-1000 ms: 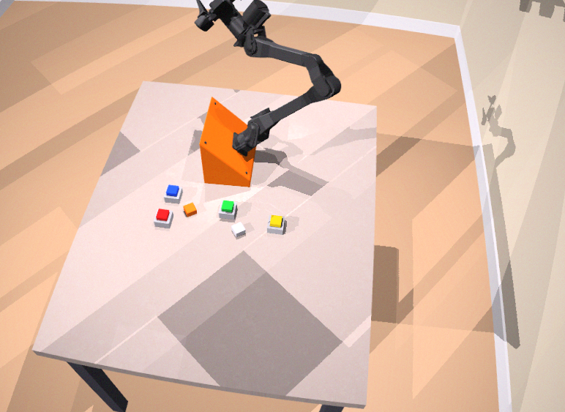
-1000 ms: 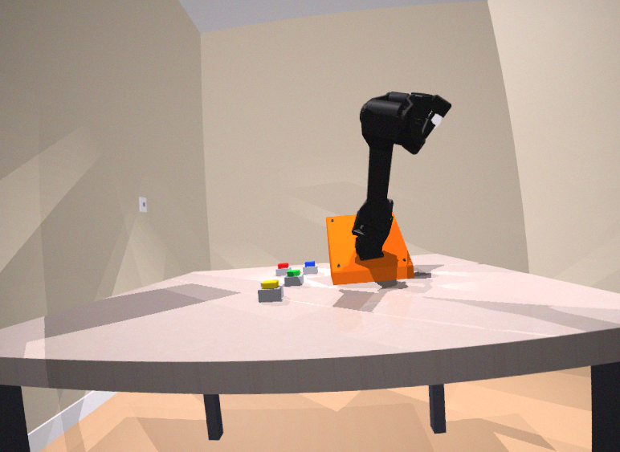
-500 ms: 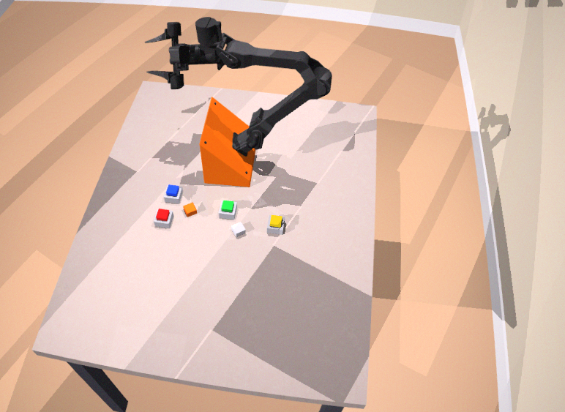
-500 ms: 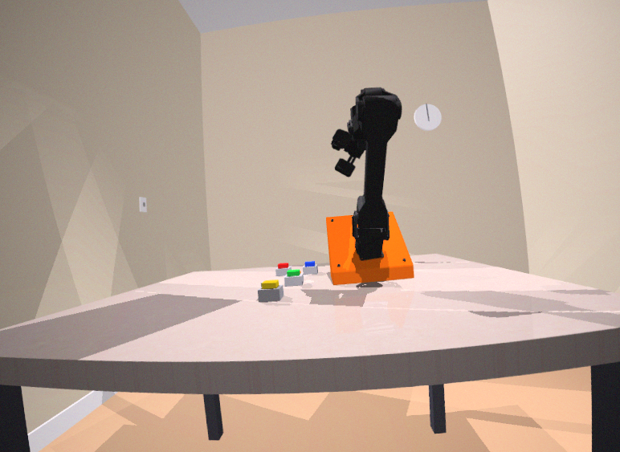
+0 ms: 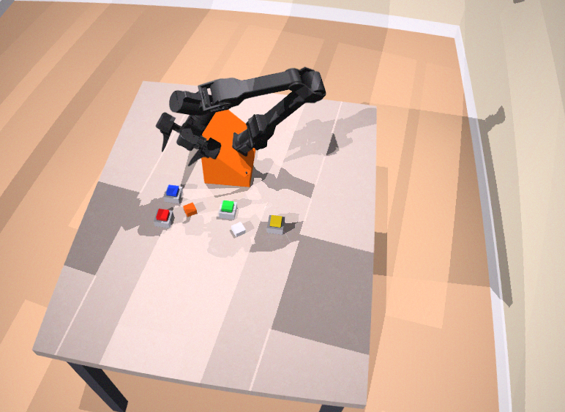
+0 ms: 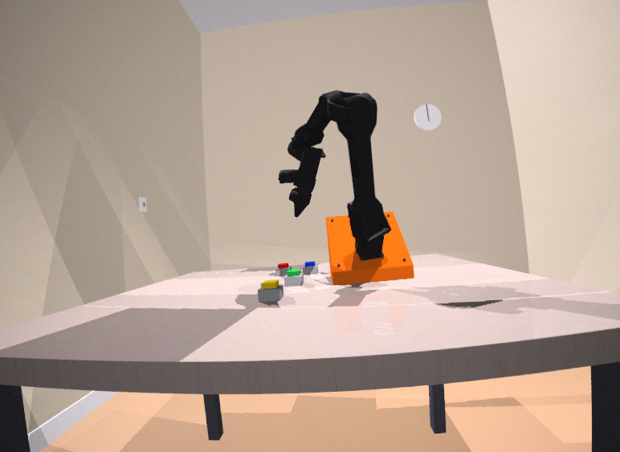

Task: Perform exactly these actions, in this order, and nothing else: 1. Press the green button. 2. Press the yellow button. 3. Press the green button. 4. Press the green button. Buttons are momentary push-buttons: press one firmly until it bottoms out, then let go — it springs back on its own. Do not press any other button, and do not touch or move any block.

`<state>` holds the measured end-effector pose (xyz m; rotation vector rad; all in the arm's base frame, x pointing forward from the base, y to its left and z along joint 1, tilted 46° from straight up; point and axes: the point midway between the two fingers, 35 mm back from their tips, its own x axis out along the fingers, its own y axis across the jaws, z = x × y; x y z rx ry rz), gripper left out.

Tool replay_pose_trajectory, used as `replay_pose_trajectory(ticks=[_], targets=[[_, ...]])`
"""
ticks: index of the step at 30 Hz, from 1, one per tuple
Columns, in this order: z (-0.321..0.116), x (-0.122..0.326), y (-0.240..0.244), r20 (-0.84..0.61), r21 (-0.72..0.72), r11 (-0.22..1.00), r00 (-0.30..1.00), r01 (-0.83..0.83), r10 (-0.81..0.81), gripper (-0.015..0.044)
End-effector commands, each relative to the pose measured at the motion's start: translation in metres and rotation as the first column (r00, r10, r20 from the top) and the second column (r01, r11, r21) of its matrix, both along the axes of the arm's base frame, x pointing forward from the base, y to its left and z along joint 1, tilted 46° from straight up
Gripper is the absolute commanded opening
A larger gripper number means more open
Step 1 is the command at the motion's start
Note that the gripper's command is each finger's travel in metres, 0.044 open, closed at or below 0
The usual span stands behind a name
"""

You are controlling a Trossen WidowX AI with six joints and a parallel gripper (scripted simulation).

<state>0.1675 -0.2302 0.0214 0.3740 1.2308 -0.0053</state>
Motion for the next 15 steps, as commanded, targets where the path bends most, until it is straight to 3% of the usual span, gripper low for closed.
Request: replay_pose_trajectory(ticks=[1, 6, 14, 15], targets=[[0.009, 0.028, 0.072, -0.04, 0.273, 0.955, 0.99, -0.118, 0.134, 0.04], [0.03, 0.04, 0.143, -0.109, 0.519, 0.836, 0.956, -0.177, 0.271, 0.04], [0.031, 0.041, 0.145, -0.112, 0.528, 0.83, 0.955, -0.178, 0.276, 0.04], [0.029, 0.041, 0.147, -0.112, 0.528, 0.831, 0.955, -0.178, 0.276, 0.0374]])
